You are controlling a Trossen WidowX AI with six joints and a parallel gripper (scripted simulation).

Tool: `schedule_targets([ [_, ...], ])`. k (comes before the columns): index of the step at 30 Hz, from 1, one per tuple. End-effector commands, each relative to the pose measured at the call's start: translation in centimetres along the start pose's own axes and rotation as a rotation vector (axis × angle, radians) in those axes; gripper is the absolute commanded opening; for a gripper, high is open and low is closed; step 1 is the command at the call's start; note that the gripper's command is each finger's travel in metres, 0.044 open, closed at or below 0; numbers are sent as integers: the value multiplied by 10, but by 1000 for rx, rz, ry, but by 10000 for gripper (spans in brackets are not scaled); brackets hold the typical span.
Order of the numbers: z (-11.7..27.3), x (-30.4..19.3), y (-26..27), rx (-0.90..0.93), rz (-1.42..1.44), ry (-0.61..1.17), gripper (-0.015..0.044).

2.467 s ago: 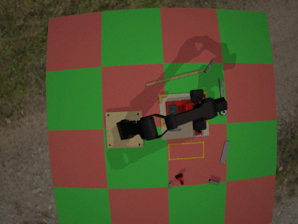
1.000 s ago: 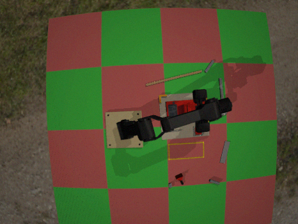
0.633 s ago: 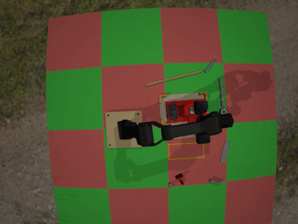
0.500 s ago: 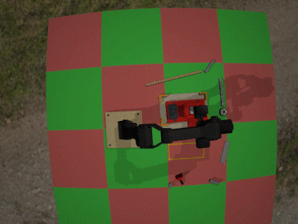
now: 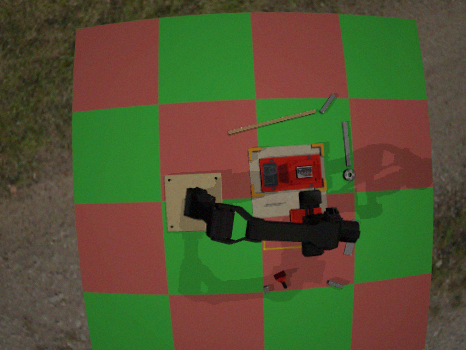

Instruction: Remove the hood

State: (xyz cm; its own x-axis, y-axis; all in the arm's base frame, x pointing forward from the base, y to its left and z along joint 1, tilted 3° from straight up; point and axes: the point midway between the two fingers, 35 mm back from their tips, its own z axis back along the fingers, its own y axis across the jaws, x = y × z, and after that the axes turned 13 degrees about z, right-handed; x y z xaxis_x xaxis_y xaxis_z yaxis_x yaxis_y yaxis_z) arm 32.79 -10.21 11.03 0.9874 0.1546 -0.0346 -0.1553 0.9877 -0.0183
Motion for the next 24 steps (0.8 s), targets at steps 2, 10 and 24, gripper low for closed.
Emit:
schedule_targets([
  [2, 2, -15, -21, -8, 3, -2, 0],
  [10, 3, -40, -50, -10, 2, 1, 0],
  [24, -2, -45, -56, -11, 2, 1, 0],
])
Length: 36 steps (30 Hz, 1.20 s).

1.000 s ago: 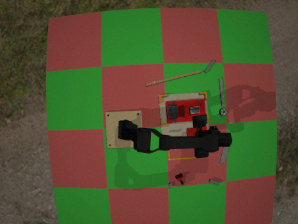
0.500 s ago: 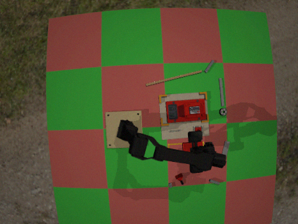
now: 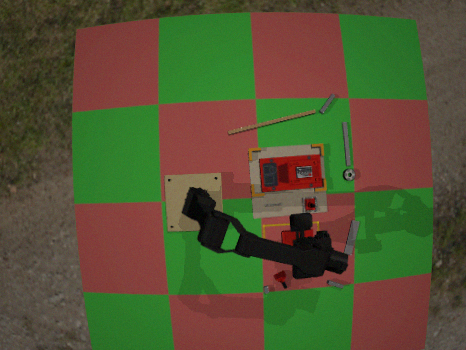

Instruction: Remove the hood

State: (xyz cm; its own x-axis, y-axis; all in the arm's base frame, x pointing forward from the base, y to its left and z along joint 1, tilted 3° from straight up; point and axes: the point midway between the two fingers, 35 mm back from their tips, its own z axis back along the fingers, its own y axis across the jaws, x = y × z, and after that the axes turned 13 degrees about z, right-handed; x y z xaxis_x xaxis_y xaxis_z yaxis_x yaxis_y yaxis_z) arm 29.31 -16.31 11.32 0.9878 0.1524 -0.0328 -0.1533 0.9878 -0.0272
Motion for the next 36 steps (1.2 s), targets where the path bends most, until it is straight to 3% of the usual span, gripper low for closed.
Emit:
schedule_targets([
  [1, -4, -1, -1, -2, 4, 3, 0],
  [36, -31, 1, -2, -2, 4, 3, 0],
])
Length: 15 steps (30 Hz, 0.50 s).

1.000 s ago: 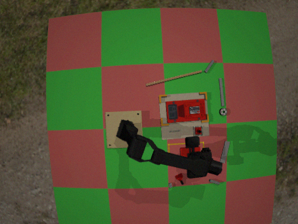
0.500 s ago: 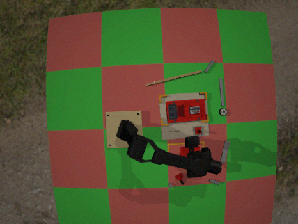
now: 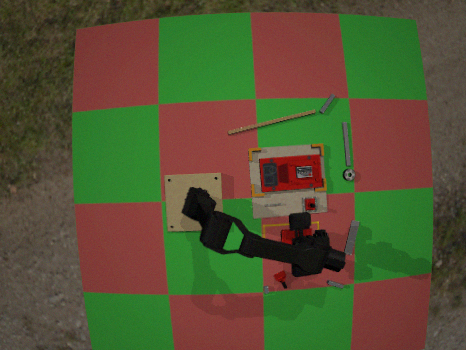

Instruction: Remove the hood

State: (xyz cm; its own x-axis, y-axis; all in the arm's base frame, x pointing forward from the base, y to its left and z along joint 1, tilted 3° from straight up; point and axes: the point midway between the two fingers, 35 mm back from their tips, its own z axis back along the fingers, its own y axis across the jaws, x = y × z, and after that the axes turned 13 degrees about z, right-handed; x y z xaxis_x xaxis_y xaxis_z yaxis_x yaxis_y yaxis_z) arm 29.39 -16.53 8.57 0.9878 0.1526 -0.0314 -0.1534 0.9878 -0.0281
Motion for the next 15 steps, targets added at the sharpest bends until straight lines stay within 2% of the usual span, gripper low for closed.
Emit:
schedule_targets([
  [1, -5, -1, 0, -1, 4, 4, 0],
  [15, -16, -1, 0, -1, 4, 4, 0],
])
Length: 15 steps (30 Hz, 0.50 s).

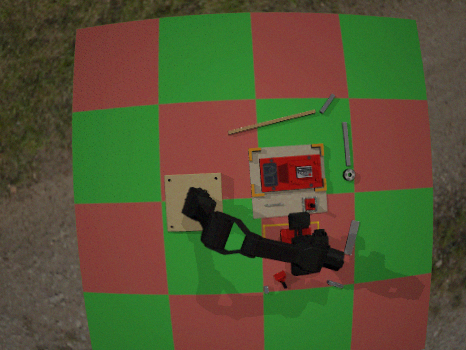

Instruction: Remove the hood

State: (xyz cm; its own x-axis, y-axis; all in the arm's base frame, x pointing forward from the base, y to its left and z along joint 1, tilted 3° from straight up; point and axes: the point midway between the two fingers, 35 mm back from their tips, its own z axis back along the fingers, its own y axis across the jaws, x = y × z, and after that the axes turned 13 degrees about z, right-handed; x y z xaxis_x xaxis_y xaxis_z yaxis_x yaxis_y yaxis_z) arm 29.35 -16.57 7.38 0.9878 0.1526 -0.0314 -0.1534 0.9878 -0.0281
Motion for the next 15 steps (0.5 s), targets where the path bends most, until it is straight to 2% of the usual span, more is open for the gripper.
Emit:
schedule_targets([
  [1, -5, -1, 0, -1, 4, 4, 0],
  [15, -16, -1, 0, -1, 4, 4, 0],
])
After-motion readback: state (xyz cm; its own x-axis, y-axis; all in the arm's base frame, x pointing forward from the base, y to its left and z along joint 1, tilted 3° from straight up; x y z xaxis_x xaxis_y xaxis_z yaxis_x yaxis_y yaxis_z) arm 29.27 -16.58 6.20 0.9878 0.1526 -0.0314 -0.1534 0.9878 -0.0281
